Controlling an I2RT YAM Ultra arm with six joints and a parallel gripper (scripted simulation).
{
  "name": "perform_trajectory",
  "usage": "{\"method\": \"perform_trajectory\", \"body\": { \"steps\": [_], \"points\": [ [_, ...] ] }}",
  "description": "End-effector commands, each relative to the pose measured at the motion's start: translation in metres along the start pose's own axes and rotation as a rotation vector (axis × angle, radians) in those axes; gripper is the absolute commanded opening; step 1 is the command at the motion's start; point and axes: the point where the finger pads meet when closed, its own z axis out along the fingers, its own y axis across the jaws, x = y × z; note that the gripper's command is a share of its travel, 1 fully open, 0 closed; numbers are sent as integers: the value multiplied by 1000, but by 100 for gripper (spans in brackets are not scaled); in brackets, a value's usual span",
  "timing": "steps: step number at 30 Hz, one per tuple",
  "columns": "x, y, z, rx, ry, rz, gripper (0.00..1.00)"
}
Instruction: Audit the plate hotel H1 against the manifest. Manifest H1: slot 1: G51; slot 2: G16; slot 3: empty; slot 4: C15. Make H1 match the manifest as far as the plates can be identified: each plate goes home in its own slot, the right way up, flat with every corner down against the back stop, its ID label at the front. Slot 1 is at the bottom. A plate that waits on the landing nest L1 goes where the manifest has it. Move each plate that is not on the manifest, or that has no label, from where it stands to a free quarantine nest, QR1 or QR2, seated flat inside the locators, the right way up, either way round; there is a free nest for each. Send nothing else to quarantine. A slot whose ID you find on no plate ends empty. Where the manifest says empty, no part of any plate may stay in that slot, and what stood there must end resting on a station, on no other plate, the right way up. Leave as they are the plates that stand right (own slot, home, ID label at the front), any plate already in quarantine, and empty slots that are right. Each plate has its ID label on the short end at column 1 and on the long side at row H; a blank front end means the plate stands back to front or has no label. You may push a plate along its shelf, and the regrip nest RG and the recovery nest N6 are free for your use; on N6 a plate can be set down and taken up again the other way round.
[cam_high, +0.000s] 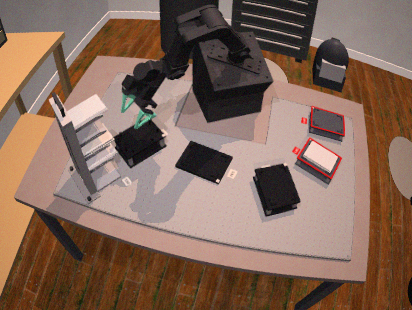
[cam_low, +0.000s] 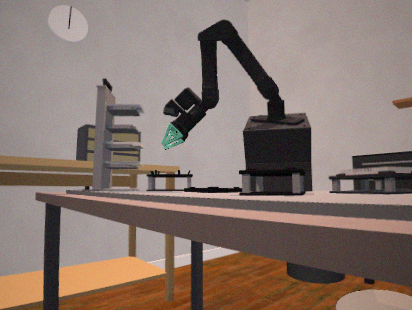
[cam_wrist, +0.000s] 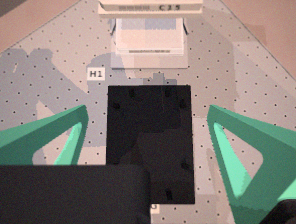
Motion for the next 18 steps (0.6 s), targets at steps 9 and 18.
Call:
{"method": "perform_trajectory", "body": {
  "steps": [9, 18],
  "points": [
    [-10, -2, -3, 3, -32, -10, 100],
    [-8, -2, 0, 3, -32, -10, 100]
  ]
}}
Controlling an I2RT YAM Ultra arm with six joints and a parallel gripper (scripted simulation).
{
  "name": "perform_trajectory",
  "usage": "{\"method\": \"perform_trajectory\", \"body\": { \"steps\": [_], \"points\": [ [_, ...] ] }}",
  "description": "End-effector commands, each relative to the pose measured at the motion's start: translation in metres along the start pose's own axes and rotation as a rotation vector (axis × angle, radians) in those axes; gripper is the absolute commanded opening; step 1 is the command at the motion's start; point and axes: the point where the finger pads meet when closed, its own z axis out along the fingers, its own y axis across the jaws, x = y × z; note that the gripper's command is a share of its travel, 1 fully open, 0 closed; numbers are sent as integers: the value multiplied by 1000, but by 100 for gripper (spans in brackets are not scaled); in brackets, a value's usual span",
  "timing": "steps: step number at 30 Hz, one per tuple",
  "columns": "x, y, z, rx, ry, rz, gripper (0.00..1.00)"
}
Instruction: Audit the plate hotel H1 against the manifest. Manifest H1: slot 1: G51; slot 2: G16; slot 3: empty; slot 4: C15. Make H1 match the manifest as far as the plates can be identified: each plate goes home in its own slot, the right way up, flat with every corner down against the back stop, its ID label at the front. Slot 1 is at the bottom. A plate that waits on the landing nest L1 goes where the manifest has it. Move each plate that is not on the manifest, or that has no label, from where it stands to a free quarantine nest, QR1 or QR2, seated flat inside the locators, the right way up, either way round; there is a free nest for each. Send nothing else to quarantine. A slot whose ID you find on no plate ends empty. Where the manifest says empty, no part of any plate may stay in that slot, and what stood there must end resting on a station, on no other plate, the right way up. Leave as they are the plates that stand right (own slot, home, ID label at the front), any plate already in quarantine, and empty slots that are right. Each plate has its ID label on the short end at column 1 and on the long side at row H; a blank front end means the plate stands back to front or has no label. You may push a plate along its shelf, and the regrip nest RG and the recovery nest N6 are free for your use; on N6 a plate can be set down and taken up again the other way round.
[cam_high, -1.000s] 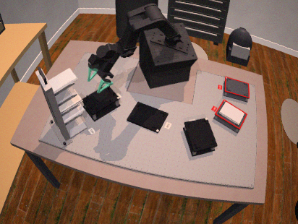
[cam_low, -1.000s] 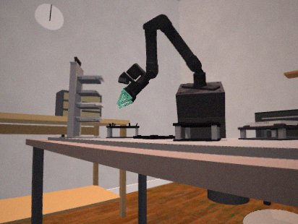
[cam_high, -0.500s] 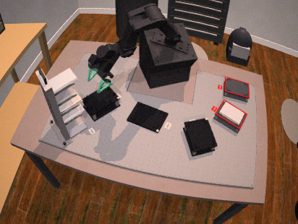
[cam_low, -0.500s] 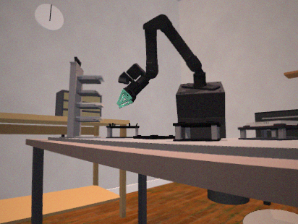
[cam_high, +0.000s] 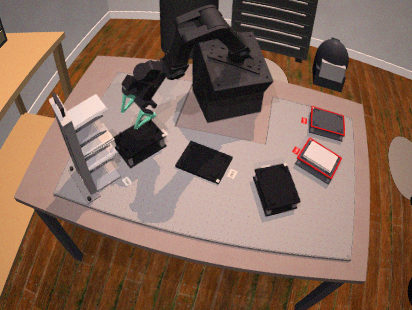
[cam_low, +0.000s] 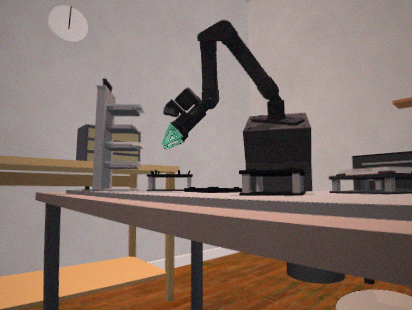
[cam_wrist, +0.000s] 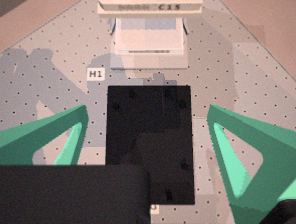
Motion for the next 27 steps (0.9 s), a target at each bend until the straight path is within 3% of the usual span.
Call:
{"method": "perform_trajectory", "body": {
  "steps": [1, 27],
  "points": [
    [-7, -2, 1, 3, -30, -9, 100],
    [18, -2, 27, 3, -30, -8, 100]
  ]
}}
